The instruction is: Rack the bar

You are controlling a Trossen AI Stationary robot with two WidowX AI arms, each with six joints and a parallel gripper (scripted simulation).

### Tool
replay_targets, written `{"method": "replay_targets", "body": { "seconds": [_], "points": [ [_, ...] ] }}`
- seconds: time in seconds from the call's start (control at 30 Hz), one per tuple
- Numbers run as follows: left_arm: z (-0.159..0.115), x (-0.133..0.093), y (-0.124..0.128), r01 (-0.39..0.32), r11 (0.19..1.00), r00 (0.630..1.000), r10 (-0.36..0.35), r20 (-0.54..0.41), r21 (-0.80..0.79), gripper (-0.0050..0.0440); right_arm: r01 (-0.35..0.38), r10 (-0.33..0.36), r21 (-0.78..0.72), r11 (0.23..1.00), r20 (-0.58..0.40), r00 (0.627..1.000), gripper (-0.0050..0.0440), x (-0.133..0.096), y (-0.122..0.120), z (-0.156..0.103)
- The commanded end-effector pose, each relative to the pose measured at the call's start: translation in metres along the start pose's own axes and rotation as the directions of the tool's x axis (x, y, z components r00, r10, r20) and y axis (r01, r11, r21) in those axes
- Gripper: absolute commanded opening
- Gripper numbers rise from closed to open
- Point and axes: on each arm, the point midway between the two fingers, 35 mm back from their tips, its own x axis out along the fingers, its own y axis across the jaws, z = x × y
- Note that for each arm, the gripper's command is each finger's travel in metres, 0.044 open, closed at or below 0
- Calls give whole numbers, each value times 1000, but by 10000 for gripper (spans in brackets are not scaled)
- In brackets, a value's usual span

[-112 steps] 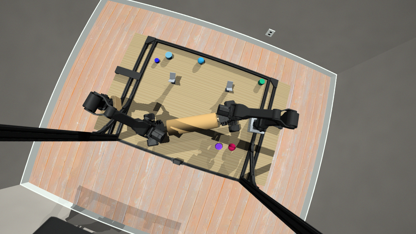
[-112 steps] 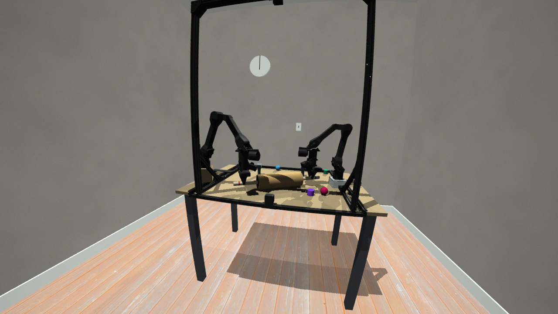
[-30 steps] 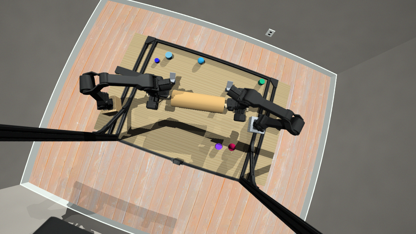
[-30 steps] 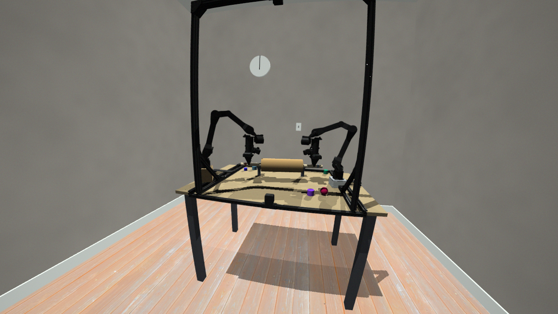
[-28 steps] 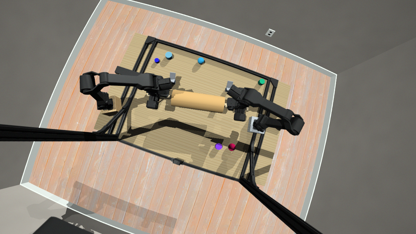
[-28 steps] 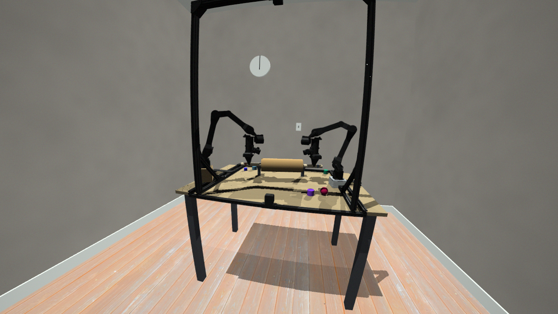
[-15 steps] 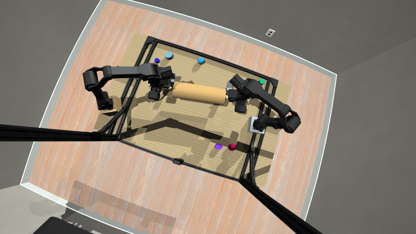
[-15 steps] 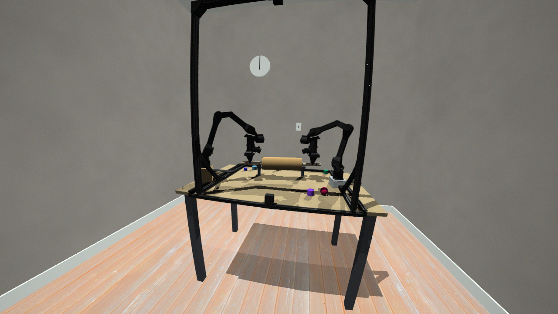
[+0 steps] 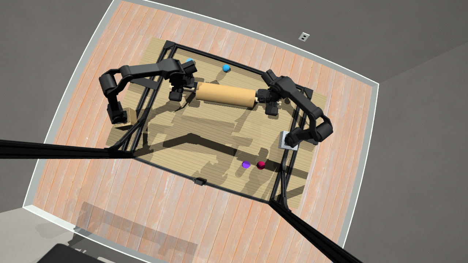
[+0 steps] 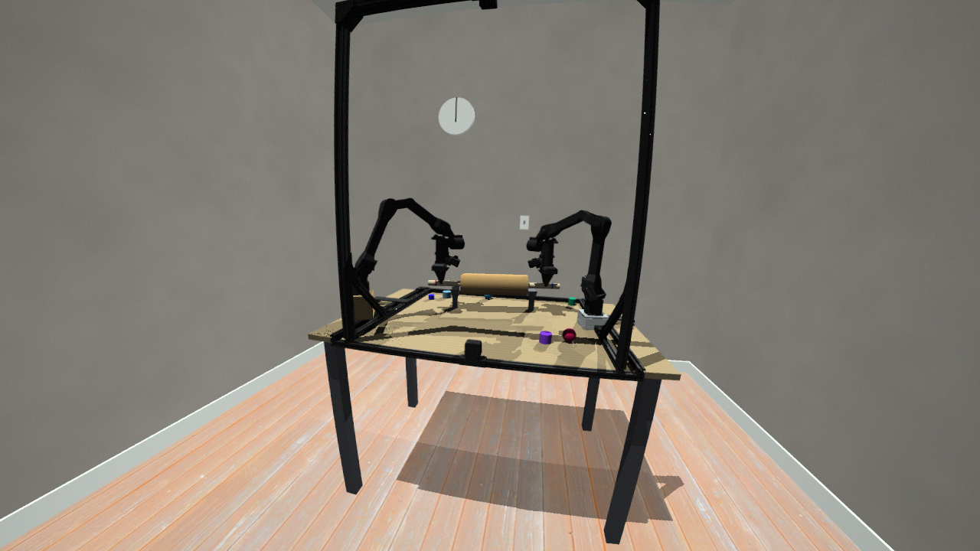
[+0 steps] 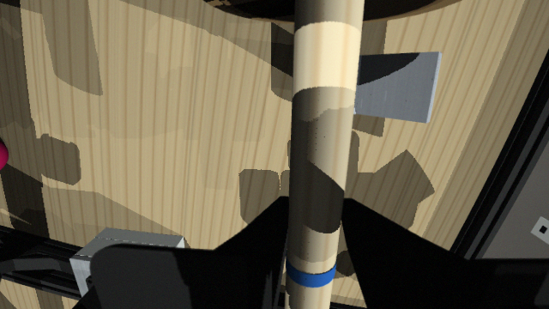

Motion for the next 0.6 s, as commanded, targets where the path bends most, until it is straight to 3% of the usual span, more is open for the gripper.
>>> {"method": "replay_targets", "body": {
  "seconds": [0.0,0.3,0.57],
  "points": [
    [1,-3,13,-3,1000,1000,3,4,-4,0,8,-8,-2,1000,6,1000,0,-2,-14,1],
    [1,-1,27,0,1000,1000,0,4,-7,0,5,-5,-5,1000,7,1000,0,1,-30,0],
    [1,21,28,0,1000,1000,0,4,-7,0,5,-5,-5,1000,7,1000,0,23,-31,1]
  ]
}}
